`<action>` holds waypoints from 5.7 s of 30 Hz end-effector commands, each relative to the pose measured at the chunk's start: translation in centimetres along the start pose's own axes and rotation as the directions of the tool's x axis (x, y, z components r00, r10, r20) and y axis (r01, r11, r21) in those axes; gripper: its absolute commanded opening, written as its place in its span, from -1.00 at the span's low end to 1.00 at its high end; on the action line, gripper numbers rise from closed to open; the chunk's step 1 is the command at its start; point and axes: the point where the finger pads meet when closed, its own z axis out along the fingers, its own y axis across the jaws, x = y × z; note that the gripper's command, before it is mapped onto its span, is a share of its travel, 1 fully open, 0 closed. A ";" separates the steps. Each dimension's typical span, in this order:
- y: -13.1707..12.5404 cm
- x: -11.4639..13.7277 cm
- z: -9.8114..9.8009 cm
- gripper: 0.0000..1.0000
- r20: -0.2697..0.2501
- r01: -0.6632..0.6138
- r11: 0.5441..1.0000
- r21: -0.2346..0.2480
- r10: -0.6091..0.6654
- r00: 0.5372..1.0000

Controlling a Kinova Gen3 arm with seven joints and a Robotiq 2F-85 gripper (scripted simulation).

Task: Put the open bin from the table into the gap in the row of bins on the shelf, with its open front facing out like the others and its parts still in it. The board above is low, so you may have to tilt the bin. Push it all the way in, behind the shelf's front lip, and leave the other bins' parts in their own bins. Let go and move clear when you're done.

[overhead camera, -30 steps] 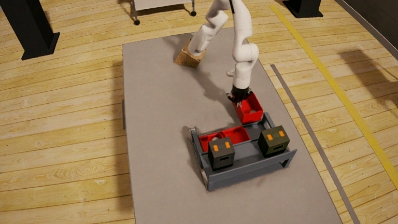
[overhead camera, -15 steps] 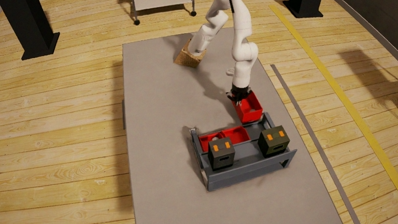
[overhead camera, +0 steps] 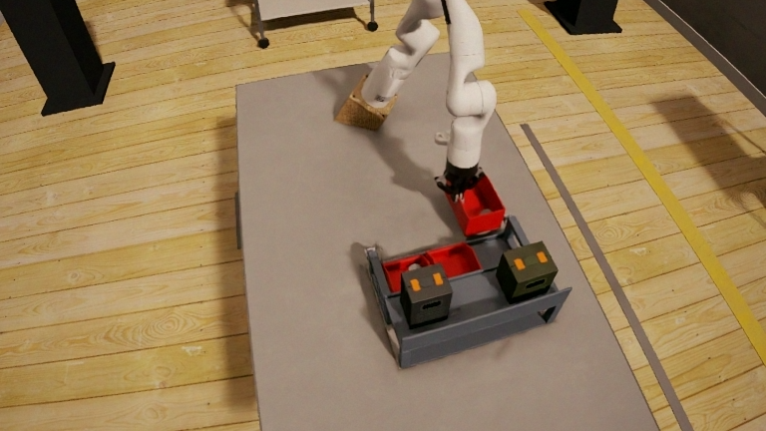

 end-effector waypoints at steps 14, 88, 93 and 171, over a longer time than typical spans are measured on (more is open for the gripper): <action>0.0 0.1 -0.1 -0.80 0.003 0.000 1.000 0.001 0.000 1.000; 0.0 2.3 3.5 -0.80 0.003 0.000 1.000 0.001 0.000 1.000; 0.0 2.3 3.5 -0.31 0.002 -0.001 1.000 0.001 0.001 1.000; 0.0 2.4 -0.5 -0.31 0.003 0.000 1.000 0.001 0.000 1.000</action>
